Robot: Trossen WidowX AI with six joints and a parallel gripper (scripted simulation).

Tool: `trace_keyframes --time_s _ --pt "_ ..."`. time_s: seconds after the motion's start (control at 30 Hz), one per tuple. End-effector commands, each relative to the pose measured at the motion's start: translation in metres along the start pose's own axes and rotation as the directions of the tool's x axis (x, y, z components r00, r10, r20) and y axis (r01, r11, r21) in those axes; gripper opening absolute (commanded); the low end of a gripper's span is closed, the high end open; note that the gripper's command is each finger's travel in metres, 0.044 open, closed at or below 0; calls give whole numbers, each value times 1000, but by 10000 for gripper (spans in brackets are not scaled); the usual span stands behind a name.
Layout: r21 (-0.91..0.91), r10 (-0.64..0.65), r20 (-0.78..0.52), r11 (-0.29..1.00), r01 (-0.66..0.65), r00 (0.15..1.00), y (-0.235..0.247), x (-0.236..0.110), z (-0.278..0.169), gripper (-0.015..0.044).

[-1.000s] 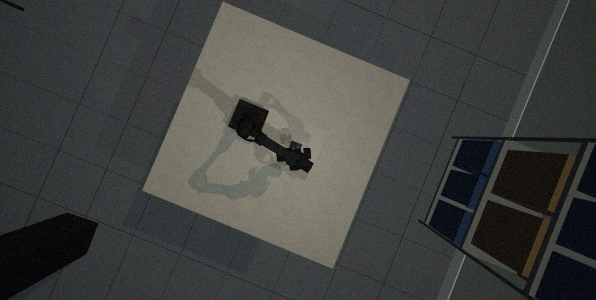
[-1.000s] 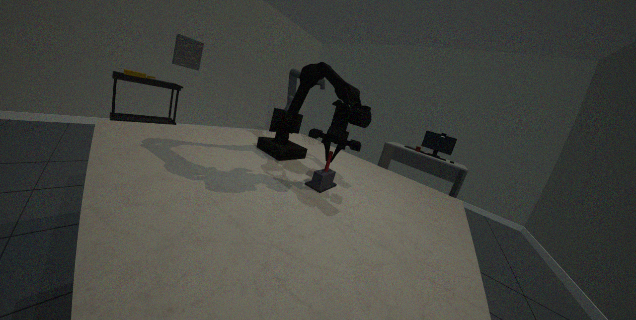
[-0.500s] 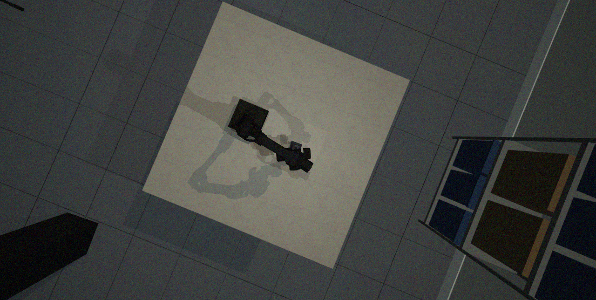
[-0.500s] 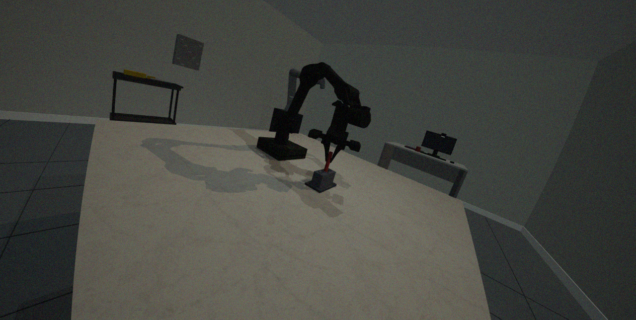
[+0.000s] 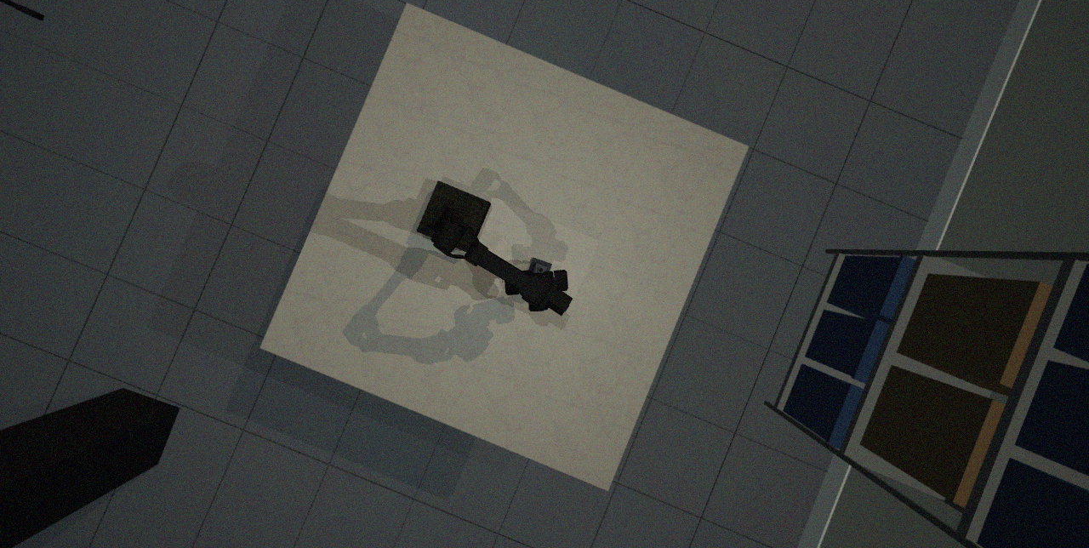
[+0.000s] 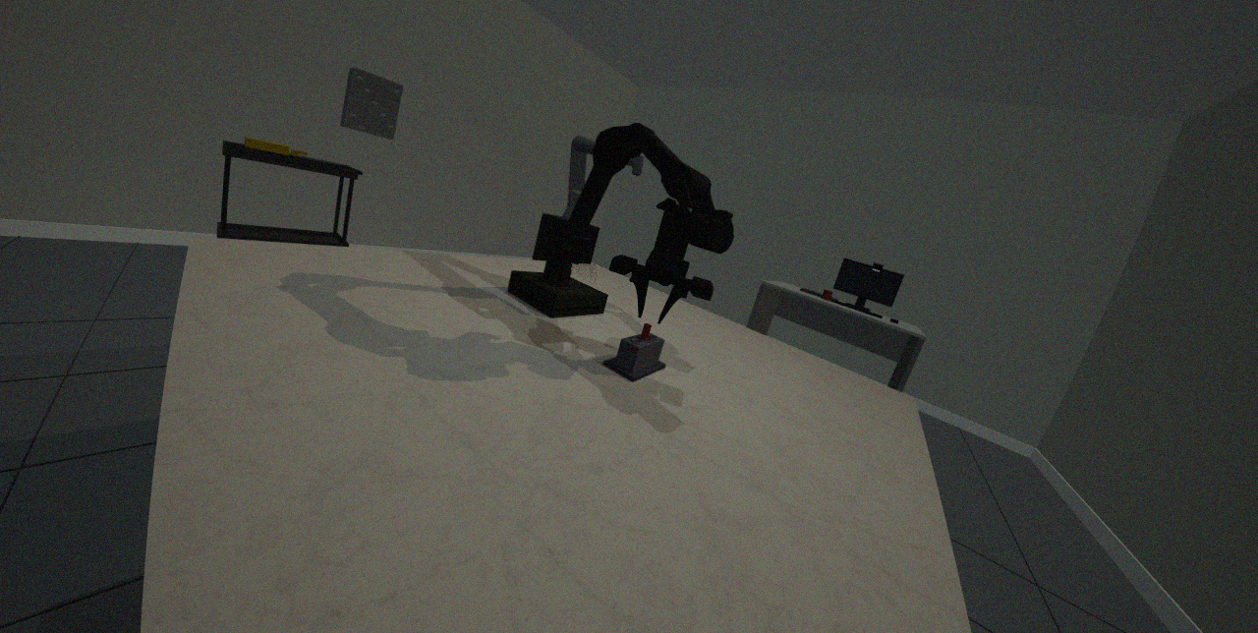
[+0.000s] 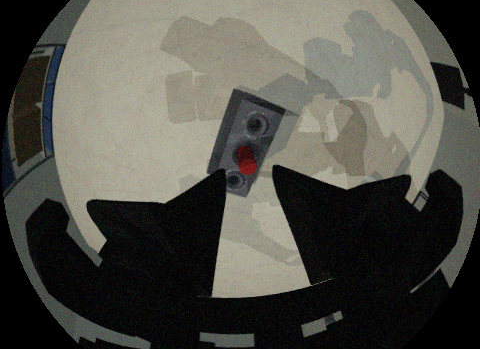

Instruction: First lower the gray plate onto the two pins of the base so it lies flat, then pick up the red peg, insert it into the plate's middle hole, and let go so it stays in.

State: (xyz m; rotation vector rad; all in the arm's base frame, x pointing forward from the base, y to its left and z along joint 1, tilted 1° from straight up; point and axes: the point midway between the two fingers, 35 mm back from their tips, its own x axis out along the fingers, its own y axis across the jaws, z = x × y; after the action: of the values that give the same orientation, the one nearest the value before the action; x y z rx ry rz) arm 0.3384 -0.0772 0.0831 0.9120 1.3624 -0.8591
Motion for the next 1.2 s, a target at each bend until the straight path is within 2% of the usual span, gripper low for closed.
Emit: trace_keyframes --time_s 0.0,1.17 --pt "0 0 0 1000 0 1000 0 0 0 150" --pt "-6 -3 2 1000 3 1000 -1 -22 -6 150"
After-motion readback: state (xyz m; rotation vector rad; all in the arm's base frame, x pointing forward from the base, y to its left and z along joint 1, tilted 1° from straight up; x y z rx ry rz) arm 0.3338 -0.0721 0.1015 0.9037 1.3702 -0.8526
